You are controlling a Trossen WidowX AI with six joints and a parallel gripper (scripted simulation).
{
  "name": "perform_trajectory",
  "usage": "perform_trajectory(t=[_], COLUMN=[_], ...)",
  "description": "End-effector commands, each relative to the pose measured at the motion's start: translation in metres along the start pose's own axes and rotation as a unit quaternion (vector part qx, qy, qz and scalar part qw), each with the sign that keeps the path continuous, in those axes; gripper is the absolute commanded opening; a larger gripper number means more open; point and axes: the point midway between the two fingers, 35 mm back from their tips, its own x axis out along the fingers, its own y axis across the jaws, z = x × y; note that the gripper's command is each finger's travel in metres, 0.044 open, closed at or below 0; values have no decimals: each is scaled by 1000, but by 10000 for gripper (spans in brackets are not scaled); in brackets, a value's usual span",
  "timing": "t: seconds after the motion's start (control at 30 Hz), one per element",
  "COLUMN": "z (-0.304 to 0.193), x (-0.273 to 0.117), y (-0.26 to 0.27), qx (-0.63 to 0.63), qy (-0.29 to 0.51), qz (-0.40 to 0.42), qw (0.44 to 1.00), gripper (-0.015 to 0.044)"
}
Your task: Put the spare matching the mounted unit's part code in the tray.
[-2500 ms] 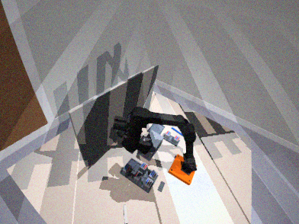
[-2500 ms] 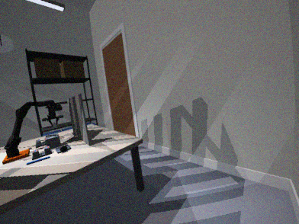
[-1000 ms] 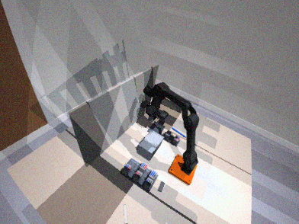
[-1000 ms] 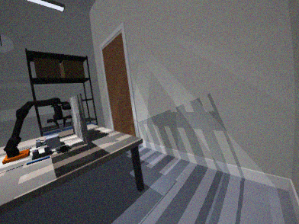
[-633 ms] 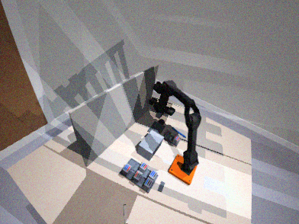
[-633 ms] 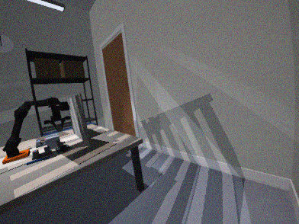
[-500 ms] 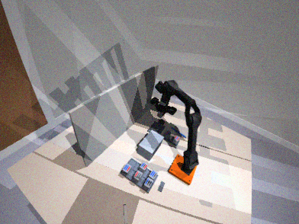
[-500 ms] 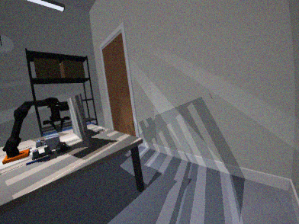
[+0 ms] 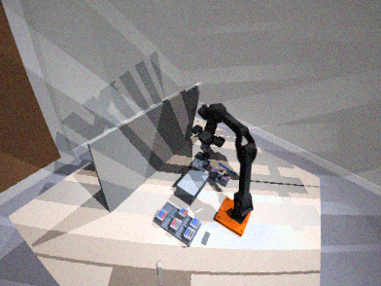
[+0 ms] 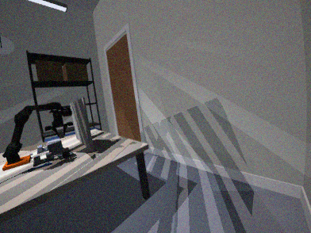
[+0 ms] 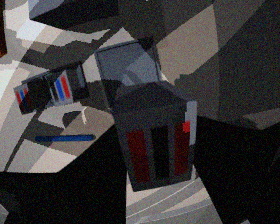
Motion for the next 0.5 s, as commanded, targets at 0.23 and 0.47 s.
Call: perform_trajectory(t=[0.23,0.47], z=[-1,-2], x=[8,13], y=[-2,-3], qx=[-2,-2], qy=[0,0], qz=[0,0], qw=[1000,1000], gripper=[0,0])
